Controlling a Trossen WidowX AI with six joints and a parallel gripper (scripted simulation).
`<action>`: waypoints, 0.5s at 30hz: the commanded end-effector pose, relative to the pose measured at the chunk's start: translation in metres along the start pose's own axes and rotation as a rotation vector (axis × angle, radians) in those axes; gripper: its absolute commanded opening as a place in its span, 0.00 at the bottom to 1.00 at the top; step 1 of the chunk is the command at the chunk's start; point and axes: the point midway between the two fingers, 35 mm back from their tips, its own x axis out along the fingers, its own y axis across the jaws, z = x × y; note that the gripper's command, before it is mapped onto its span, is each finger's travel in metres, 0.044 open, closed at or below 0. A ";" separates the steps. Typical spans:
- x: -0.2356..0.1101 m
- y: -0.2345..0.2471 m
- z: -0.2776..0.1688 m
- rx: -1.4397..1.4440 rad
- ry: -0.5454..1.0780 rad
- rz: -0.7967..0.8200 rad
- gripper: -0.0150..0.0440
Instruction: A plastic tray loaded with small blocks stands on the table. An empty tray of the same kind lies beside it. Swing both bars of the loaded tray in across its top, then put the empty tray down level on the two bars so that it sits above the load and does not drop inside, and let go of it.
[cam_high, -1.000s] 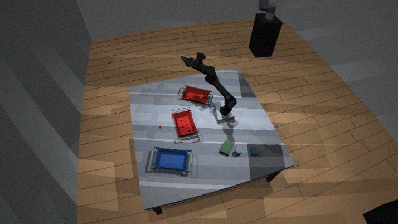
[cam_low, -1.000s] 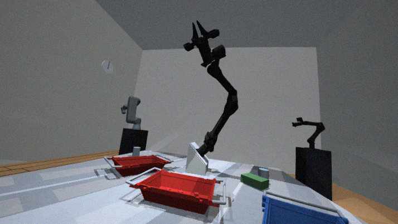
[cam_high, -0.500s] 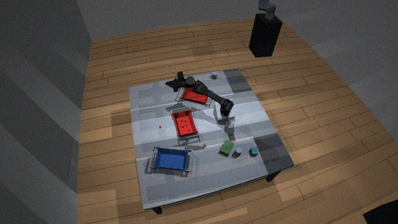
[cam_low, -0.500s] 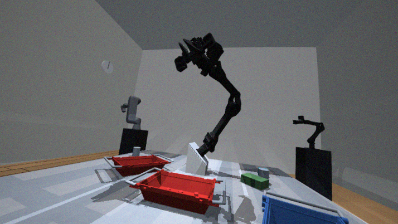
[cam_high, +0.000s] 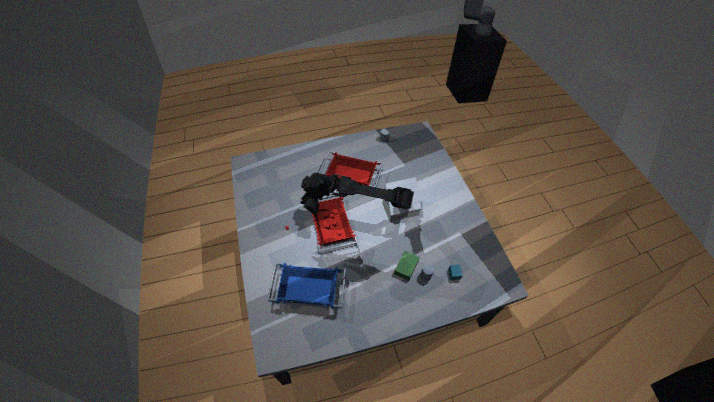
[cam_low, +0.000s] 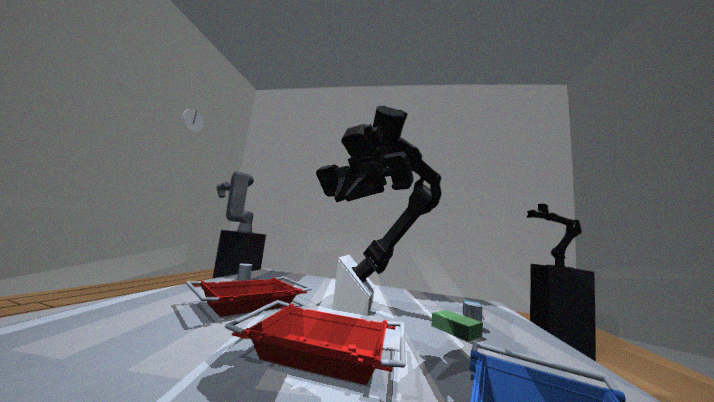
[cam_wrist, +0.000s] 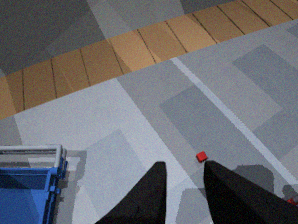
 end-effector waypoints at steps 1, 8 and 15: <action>0.027 0.016 -0.068 -0.104 0.232 0.006 0.40; 0.040 0.040 -0.180 -0.273 0.606 0.045 0.40; 0.032 0.051 -0.247 -0.368 0.837 0.084 0.40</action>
